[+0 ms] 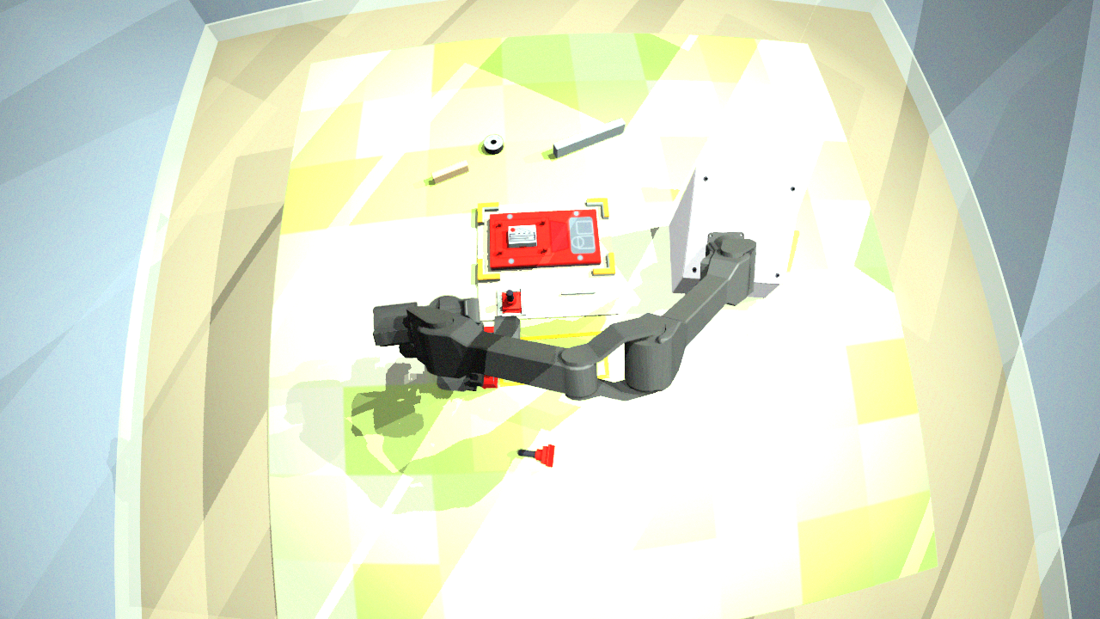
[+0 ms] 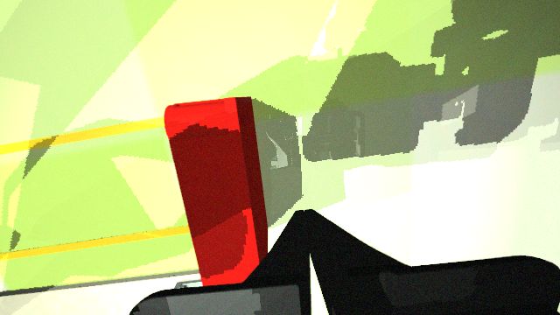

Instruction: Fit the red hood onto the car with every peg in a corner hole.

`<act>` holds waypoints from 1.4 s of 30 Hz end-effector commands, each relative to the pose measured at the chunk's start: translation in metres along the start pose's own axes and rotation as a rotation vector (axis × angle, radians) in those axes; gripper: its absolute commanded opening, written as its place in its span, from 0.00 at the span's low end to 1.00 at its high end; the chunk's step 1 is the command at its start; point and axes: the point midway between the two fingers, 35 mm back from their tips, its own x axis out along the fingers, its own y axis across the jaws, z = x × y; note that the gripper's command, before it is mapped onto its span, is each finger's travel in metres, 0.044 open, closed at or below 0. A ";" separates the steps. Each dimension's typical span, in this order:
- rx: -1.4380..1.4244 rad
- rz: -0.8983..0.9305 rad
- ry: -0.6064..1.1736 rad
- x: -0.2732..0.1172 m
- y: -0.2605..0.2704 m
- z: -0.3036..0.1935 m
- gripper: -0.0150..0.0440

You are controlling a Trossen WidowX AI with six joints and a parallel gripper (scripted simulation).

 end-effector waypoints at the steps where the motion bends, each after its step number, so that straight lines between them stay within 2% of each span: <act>1: -0.002 -0.007 0.000 -0.002 0.001 0.002 0.25; 42: -0.002 -0.006 0.000 -0.003 0.017 0.003 0.25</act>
